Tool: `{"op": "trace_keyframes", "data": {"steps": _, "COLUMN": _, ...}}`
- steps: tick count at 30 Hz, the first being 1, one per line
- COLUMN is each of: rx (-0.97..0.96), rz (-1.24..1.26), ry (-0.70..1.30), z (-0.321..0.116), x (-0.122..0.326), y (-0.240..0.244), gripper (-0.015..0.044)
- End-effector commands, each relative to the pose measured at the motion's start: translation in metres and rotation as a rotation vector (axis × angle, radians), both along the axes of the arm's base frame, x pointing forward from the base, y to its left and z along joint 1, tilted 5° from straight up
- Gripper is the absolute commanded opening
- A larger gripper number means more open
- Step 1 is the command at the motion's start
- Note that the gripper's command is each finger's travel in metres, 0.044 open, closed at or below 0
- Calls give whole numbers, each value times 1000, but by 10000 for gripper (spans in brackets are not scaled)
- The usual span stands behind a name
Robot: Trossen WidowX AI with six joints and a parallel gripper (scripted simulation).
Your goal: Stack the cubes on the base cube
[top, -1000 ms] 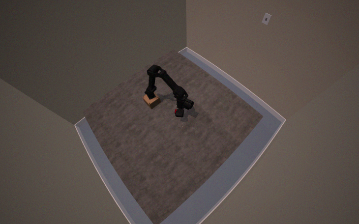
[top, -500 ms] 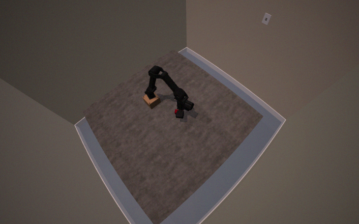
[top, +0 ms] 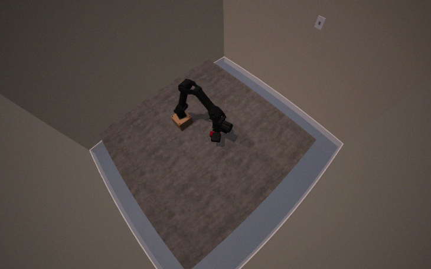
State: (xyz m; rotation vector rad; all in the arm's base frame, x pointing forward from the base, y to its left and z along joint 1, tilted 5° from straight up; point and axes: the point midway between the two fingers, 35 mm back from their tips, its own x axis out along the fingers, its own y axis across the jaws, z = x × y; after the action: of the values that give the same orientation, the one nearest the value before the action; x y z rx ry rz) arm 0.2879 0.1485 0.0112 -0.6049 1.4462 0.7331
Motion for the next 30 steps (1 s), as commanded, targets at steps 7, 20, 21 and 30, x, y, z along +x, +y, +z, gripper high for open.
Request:
{"op": "trace_keyframes", "data": {"steps": 7, "rx": 0, "rz": 5, "ry": -3, "z": 0, "x": 0, "y": 0, "gripper": 205}}
{"op": "trace_keyframes", "data": {"steps": 20, "rx": 0, "rz": 0, "ry": 0, "z": 15, "x": 0, "y": -1, "gripper": 205}}
{"op": "trace_keyframes", "data": {"steps": 21, "rx": 0, "rz": 0, "ry": 0, "z": 16, "x": 0, "y": -1, "gripper": 205}}
{"op": "trace_keyframes", "data": {"steps": 30, "rx": 0, "rz": 0, "ry": 0, "z": 27, "x": 1, "y": -2, "gripper": 205}}
